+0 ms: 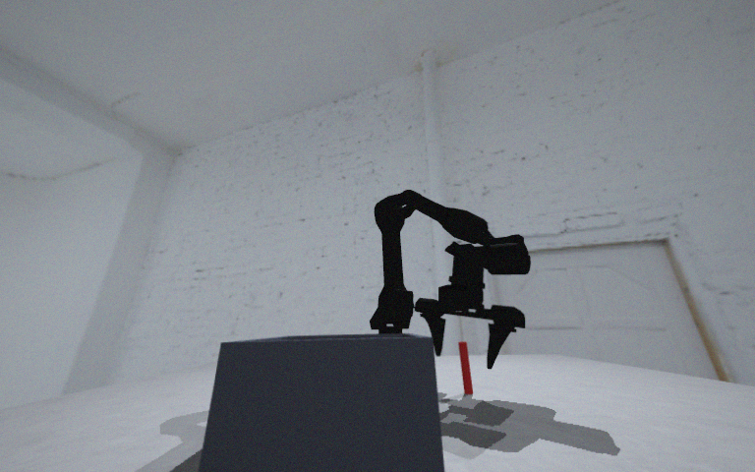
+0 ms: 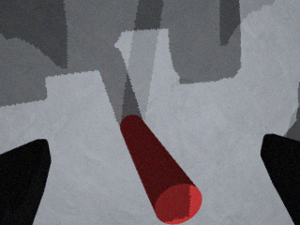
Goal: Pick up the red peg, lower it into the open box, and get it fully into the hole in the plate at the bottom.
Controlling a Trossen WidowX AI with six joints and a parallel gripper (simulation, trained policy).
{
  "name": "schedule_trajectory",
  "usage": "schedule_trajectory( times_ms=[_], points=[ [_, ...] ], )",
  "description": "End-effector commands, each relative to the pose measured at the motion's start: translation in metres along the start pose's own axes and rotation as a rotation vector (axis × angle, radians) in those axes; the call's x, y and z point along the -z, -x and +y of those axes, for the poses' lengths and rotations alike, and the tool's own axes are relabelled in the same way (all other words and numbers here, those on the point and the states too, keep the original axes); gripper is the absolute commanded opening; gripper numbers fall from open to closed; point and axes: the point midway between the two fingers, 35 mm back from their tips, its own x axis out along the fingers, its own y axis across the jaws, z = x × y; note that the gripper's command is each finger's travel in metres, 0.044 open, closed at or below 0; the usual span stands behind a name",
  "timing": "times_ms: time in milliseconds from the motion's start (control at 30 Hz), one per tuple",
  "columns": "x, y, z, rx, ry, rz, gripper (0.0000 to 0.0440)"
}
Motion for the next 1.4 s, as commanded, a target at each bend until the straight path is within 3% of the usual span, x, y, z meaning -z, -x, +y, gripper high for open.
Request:
schedule_trajectory(
  times_ms=[0, 100, 633, 1367],
  points=[
    [0.0, -0.018, 0.002, 0.002, 0.022, -0.021, 0.0439],
    [0.0, -0.027, 0.001, 0.009, 0.036, -0.025, 0.0408],
    [0.003, -0.048, -0.009, 0.115, 0.047, 0.003, 0.0],
    [-0.06, 0.044, -0.016, 0.088, 0.003, -0.19, 0.0]
  ],
)
